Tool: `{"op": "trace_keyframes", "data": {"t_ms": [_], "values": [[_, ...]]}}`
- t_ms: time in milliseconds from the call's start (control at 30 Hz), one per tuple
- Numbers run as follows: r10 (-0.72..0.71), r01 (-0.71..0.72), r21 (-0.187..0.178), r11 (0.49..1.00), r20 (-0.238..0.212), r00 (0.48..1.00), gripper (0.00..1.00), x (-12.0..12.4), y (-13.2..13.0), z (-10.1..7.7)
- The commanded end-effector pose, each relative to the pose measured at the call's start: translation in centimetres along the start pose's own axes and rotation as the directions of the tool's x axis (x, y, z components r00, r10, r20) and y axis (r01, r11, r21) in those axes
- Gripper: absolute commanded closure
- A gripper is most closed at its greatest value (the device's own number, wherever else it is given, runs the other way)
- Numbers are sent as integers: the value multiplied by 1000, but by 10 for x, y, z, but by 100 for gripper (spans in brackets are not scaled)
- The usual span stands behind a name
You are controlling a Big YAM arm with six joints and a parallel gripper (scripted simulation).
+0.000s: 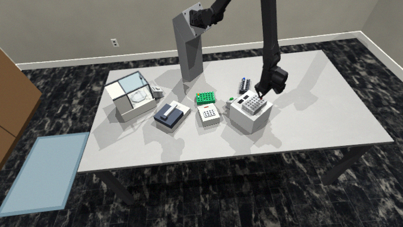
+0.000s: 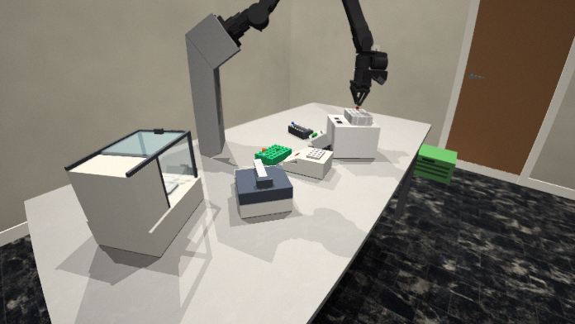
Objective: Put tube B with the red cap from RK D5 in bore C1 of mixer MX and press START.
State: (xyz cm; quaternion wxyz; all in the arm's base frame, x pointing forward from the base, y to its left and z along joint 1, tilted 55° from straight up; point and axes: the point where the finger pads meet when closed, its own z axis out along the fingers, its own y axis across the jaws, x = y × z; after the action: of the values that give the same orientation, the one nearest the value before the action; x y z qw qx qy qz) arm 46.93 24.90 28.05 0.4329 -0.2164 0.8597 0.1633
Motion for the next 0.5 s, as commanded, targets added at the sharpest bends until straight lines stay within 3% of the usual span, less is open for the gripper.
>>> {"op": "trace_keyframes", "data": {"t_ms": [0,267,300,467], "values": [[-3,3,1,1000,27,1000,64,-13,-1,-7],[-3,3,1,1000,27,1000,64,-13,-1,-7],[-5,5,9,1000,27,1000,64,-10,-6,-16],[-6,6,9,1000,30,1000,64,-11,-6,-25]]}}
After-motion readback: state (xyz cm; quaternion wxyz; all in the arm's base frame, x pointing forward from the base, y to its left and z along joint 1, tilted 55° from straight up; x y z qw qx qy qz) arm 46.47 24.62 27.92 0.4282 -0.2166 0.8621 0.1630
